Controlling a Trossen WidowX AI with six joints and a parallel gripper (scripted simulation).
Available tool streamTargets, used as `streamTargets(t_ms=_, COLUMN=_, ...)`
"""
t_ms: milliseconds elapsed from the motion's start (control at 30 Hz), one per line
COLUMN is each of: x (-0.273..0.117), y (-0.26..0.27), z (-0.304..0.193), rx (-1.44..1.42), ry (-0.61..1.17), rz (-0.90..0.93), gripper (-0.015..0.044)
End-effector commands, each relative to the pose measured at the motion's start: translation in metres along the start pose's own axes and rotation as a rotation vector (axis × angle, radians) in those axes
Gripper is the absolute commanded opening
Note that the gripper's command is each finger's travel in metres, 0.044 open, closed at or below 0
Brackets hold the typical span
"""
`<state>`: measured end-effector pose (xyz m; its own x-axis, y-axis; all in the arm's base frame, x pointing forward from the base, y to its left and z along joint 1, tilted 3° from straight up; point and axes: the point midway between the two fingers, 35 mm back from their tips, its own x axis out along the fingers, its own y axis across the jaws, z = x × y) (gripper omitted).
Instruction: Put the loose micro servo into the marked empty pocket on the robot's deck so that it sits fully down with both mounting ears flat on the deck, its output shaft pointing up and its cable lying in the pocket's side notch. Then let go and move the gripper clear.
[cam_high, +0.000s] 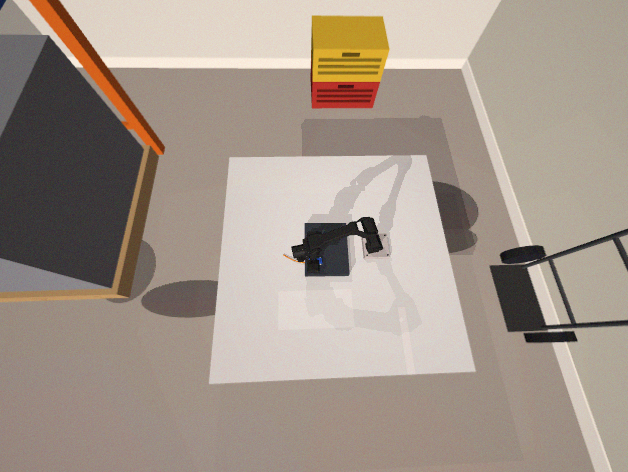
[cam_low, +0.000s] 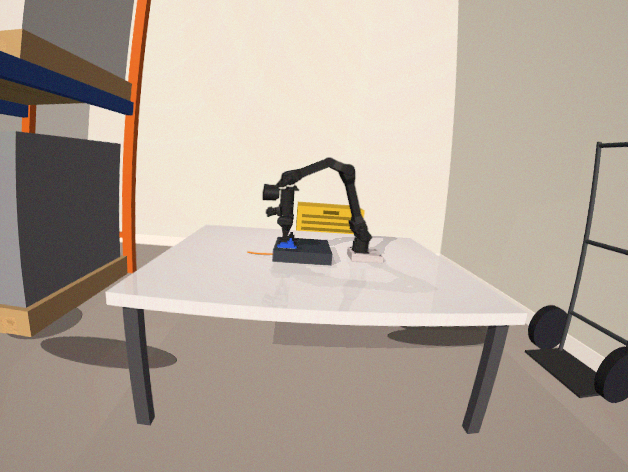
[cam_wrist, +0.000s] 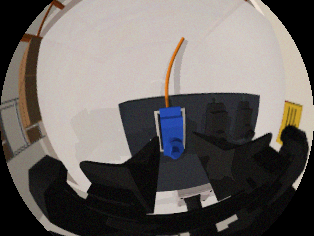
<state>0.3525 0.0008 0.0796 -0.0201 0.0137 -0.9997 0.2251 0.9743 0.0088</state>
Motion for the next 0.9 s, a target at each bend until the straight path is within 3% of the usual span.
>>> streamTargets(t_ms=0, x=-0.006, y=0.0, z=0.0, rx=0.0, ry=-0.006, rz=0.0, gripper=0.0187)
streamTargets(t_ms=67, x=-0.006, y=0.0, z=0.0, rx=0.0, ry=-0.006, rz=0.0, gripper=0.0187)
streamTargets(t_ms=233, x=-0.023, y=0.002, z=-0.025, rx=0.001, ry=-0.001, rz=0.0, gripper=0.0319)
streamTargets(t_ms=400, x=-0.061, y=0.002, z=-0.086, rx=0.0, ry=0.001, rz=0.0, gripper=0.044)
streamTargets(t_ms=500, x=-0.069, y=0.001, z=-0.105, rx=0.0, ry=0.002, rz=0.0, gripper=0.044)
streamTargets(t_ms=733, x=-0.071, y=0.001, z=-0.105, rx=0.0, ry=0.002, rz=0.0, gripper=0.044)
streamTargets(t_ms=867, x=-0.091, y=0.001, z=-0.103, rx=-0.002, ry=0.0, rz=0.0, gripper=0.044)
